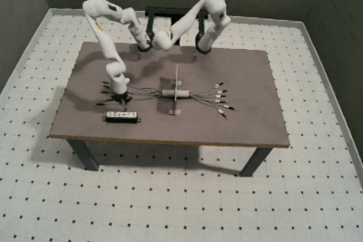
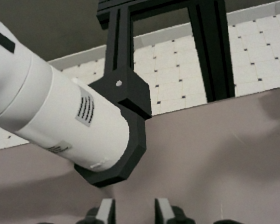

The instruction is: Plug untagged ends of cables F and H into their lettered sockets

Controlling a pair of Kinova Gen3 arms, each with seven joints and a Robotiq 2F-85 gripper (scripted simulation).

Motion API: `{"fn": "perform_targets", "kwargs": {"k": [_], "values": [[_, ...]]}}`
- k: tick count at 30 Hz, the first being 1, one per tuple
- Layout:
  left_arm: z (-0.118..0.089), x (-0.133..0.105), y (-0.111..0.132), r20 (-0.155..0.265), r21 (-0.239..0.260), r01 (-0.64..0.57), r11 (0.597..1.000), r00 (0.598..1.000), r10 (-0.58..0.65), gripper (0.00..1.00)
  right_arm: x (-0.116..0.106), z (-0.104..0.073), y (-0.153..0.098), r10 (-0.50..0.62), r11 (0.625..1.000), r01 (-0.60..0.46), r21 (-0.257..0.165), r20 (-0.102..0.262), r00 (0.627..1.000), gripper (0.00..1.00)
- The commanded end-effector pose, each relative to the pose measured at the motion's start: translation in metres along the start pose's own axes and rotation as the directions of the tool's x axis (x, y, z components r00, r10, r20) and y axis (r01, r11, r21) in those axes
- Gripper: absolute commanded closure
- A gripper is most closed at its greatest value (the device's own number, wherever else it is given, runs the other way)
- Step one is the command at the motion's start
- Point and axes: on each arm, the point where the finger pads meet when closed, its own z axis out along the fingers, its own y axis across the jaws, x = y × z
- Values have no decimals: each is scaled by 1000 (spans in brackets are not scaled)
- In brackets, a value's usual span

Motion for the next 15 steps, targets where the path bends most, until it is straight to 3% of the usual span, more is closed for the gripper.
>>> {"fn": "perform_targets", "kwargs": {"k": [1, 2, 6, 9, 13, 15], "values": [[-1, 0, -1, 1, 1, -1, 1000, 1000, 1, 687, -1, -1, 0, 0, 1000, 0, 0, 2, 1000, 687], [-1, 0, -1, 1, 1, -1, 1000, 1000, 1, 687, 45, 7, -52, 276, 961, -276, -1, 2, 961, 687], [-1, 0, -1, 1, 1, -1, 1000, 1000, 1, 687, 56, 9, -65, 345, 938, -345, -2, -3, 938, 687], [-1, 0, -1, 1, 1, -1, 1000, 1000, 1, 687, 56, 9, -65, 495, 869, -495, 0, -12, 869, 687], [-1, 0, -1, 1, 1, -1, 1000, 1000, 1, 687, 56, 9, -65, 679, 734, -679, -3, 1, 734, 687], [-1, 0, -1, 1, 1, -1, 1000, 1000, 1, 687, 56, 9, -65, 682, 732, -682, -3, 2, 732, 687]]}}
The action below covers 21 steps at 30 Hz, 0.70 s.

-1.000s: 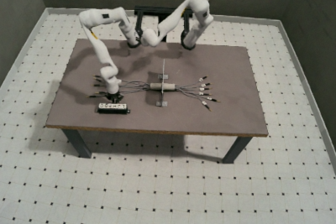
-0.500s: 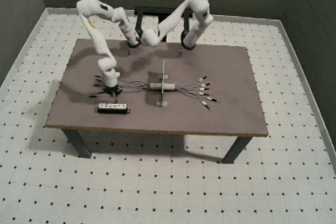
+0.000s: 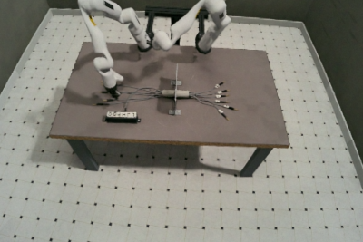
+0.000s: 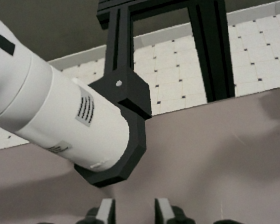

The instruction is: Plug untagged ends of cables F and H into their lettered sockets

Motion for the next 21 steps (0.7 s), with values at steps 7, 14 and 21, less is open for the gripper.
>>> {"fn": "perform_targets", "kwargs": {"k": [7, 14, 21], "values": [[-1, 0, -1, 1, 1, -1, 1000, 1000, 1, 687, 7, 8, -75, 425, 905, -425, -14, 26, 905, 687], [-1, 0, -1, 1, 1, -1, 1000, 1000, 1, 687, 7, 8, -75, 708, 706, -708, -25, 30, 705, 687], [-1, 0, -1, 1, 1, -1, 1000, 1000, 1, 687, 7, 8, -77, 724, 689, -724, -26, 31, 689, 687]]}}
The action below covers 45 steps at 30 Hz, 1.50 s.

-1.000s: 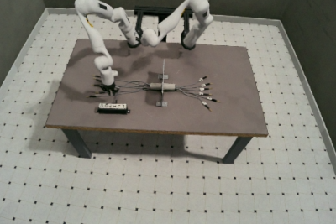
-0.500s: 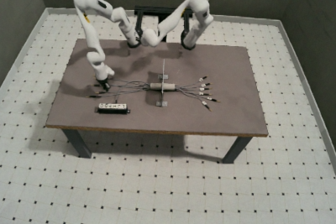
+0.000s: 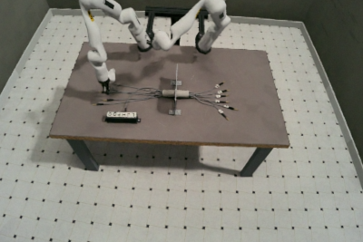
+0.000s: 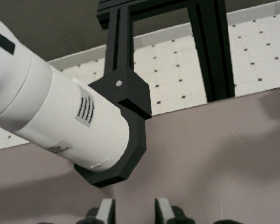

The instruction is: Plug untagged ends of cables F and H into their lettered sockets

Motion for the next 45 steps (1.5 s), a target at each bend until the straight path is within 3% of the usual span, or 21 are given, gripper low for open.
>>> {"fn": "perform_targets", "kwargs": {"k": [1, 16, 17, 33, 34, 45], "values": [[-1, 0, -1, 1, 1, -1, 1000, 1000, 1, 687, -1, 0, -1, 27, 1000, -27, -1, 8, 1000, 687], [-1, 0, -1, 1, 1, -1, 1000, 1000, 1, 687, -1, 0, -1, 27, 1000, -27, -1, 8, 1000, 687], [-1, 0, -1, 1, 1, -1, 1000, 1000, 1, 687, -2, 50, -1, 27, 1000, -27, -1, 8, 1000, 687], [-1, 0, -1, 1, 1, -1, 1000, 1000, 1, 687, -2, 50, -1, 27, 1000, -27, -1, 8, 1000, 687], [-1, 0, -1, 1, 1, -1, 1000, 1000, 1, 687, -2, 70, -1, 27, 1000, -27, -1, 8, 1000, 687], [-1, 0, -1, 1, 1, -1, 1000, 1000, 1, 687, -2, 70, -1, 27, 1000, -27, -1, 8, 1000, 687]]}}
